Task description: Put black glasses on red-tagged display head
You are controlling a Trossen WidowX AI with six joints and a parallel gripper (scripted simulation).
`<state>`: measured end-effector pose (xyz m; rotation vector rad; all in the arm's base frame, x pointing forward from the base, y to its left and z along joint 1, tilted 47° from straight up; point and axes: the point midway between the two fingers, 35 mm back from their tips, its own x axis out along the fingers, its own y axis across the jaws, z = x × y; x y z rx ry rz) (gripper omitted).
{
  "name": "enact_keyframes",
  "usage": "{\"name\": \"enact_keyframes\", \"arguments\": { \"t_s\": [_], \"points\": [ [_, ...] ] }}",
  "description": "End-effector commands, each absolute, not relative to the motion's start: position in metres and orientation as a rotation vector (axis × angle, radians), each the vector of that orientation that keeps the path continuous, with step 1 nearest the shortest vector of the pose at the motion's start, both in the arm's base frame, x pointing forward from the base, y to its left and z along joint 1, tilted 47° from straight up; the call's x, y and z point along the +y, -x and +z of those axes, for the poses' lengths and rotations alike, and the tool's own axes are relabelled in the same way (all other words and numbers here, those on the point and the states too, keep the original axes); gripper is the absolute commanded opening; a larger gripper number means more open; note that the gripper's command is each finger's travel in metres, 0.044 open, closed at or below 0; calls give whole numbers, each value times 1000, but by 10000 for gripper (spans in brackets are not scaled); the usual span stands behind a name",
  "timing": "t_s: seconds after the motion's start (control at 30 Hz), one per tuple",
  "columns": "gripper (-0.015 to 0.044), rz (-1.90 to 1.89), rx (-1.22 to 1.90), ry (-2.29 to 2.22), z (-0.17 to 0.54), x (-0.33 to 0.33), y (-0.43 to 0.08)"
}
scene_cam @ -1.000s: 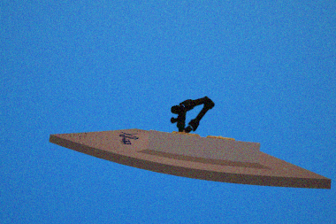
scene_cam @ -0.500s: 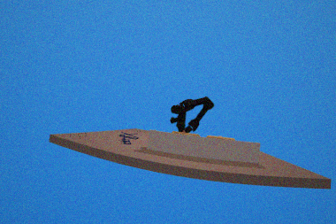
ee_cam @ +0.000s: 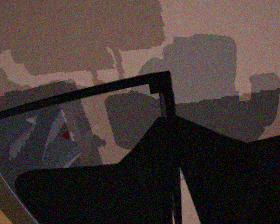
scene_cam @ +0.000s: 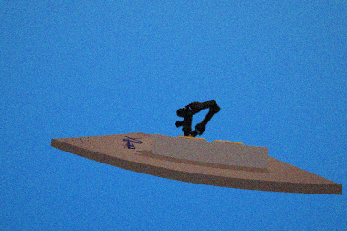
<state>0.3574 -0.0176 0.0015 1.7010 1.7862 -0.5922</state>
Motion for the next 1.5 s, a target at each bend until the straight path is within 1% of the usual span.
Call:
{"name": "enact_keyframes", "arguments": {
  "t_s": [0.0, 1.47],
  "points": [
    [0, -590, 1786, -1708, 2, -17, -364],
    [0, -587, 1785, -1708, 7, -11, -424]
  ]
}}
